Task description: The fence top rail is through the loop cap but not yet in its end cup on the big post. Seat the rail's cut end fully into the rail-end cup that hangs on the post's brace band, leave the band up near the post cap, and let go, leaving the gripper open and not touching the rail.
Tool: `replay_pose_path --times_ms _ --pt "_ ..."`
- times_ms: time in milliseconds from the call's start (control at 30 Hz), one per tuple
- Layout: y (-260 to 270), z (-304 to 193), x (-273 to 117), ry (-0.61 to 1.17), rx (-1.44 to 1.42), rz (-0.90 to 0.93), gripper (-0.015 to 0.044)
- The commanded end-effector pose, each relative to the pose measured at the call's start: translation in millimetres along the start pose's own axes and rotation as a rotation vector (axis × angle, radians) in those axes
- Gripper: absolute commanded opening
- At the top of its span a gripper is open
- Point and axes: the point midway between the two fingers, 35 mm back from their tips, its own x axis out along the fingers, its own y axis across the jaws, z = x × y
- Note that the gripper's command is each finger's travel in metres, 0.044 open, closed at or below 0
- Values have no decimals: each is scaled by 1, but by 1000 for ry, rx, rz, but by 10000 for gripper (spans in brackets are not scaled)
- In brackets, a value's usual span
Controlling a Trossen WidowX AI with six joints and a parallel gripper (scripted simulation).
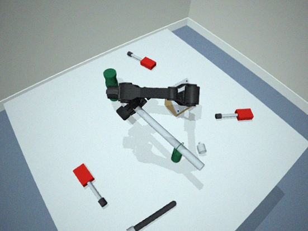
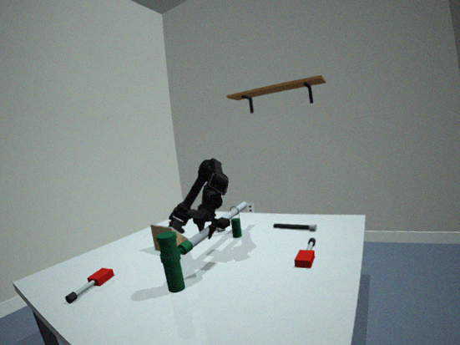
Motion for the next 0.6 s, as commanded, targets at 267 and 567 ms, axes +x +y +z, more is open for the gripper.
replay_pose_path --times_ms 267,567 --pt "-8 12 0 -23 18 17 0" --pt "-8 18 1 -23 18 17 0"
